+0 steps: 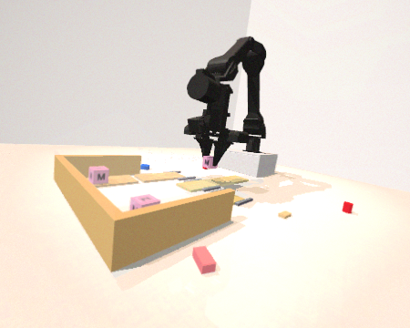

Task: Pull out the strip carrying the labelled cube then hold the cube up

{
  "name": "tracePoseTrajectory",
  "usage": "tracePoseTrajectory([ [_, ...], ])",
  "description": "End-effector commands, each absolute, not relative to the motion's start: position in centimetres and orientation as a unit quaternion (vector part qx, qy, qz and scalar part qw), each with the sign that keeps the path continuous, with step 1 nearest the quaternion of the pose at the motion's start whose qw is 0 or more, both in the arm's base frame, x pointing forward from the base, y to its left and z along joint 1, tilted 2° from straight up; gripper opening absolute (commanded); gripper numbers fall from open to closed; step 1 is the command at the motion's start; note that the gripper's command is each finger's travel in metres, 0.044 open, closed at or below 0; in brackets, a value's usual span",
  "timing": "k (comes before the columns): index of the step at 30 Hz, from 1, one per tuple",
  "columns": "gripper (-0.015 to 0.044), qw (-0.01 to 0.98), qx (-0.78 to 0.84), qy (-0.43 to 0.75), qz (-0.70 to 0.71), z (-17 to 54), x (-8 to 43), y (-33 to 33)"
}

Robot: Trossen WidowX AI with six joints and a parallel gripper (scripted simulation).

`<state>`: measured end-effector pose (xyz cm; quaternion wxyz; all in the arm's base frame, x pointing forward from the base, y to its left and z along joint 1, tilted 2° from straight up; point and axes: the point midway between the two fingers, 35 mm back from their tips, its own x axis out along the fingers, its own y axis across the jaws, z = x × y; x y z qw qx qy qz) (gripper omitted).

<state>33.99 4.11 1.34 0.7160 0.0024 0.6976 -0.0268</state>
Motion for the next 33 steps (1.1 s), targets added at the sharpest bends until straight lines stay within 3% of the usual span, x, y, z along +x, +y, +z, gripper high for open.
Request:
tracePoseTrajectory([
  [1, 0.0, 0.719, 0.004, 0.694, -0.027, 1.6, 32.7, 3.9],
  [8, 0.0, 0.718, 0.004, 0.695, -0.027, 1.4, 30.3, 3.7],
  [16, 0.0, 0.718, 0.005, 0.695, -0.027, 4.9, 30.2, 3.8],
  [33, 0.0, 0.718, 0.005, 0.695, -0.027, 5.0, 30.2, 3.8],
])
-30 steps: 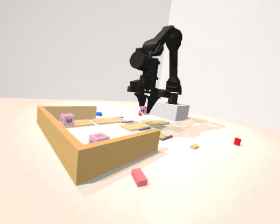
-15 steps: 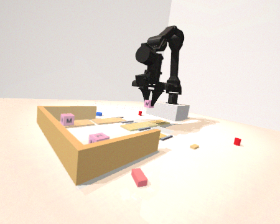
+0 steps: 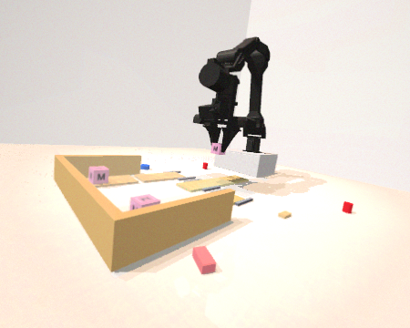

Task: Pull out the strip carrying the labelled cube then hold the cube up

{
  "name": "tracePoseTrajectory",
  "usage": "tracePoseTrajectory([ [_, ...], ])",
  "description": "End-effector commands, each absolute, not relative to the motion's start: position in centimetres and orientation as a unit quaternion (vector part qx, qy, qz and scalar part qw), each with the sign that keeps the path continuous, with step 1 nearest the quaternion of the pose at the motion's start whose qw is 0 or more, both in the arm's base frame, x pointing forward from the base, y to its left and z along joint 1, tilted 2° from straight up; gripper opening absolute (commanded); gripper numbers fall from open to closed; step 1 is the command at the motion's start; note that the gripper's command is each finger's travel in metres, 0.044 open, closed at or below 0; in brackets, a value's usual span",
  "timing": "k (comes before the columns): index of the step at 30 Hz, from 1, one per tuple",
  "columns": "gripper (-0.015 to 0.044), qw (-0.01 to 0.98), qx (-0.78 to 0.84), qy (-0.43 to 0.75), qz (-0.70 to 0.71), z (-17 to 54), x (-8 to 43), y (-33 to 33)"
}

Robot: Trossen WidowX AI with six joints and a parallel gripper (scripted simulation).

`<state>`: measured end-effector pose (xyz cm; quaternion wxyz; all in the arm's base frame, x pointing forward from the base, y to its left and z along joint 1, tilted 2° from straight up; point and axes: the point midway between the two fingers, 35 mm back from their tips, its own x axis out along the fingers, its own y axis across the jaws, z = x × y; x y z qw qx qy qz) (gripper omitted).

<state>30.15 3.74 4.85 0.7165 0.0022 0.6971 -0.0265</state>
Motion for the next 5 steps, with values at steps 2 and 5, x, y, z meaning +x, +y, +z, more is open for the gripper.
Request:
tracePoseTrajectory([
  [2, 0.0, 0.718, 0.005, 0.695, -0.027, 5.05, 30.19, 3.77],
  [5, 0.0, 0.718, 0.005, 0.695, -0.027, 5.05, 30.19, 3.77],
])
